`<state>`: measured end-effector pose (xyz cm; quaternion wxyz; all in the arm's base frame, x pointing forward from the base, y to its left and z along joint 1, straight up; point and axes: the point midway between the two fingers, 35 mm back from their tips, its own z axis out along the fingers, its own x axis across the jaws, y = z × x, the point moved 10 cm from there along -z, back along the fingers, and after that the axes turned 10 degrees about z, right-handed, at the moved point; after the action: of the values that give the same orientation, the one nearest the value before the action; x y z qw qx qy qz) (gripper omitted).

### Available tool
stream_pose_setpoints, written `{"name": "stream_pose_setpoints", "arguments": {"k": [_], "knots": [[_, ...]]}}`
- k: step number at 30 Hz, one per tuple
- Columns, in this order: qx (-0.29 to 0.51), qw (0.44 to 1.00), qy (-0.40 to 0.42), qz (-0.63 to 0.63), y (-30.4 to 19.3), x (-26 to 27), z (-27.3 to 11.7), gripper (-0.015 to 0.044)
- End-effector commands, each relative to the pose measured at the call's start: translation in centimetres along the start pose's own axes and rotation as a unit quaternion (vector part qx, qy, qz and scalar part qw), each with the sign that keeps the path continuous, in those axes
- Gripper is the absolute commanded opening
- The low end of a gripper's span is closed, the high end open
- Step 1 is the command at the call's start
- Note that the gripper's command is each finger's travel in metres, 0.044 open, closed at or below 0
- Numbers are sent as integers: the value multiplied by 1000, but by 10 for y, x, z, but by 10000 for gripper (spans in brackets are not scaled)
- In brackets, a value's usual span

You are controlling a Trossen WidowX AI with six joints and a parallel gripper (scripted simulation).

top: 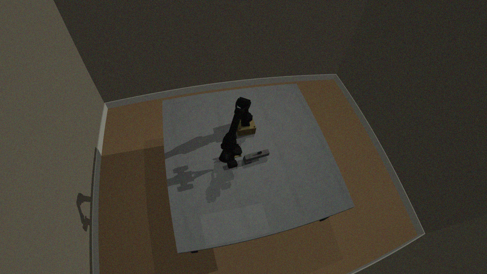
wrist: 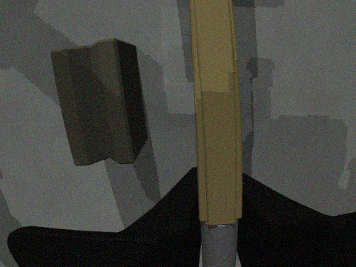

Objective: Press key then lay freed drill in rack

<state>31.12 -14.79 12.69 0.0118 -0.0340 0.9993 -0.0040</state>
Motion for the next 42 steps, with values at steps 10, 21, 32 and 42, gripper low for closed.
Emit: {"name": "stream_pose_setpoints", "arguments": {"k": [10,21,32,42], "knots": [[2,1000,0,-2,-9,20,2,0],[3,1000,1,-2,-16,37,4,0],[3,1000,1,-2,-23,53,4,0],[3,1000,2,-2,-26,58,15,0]]}}
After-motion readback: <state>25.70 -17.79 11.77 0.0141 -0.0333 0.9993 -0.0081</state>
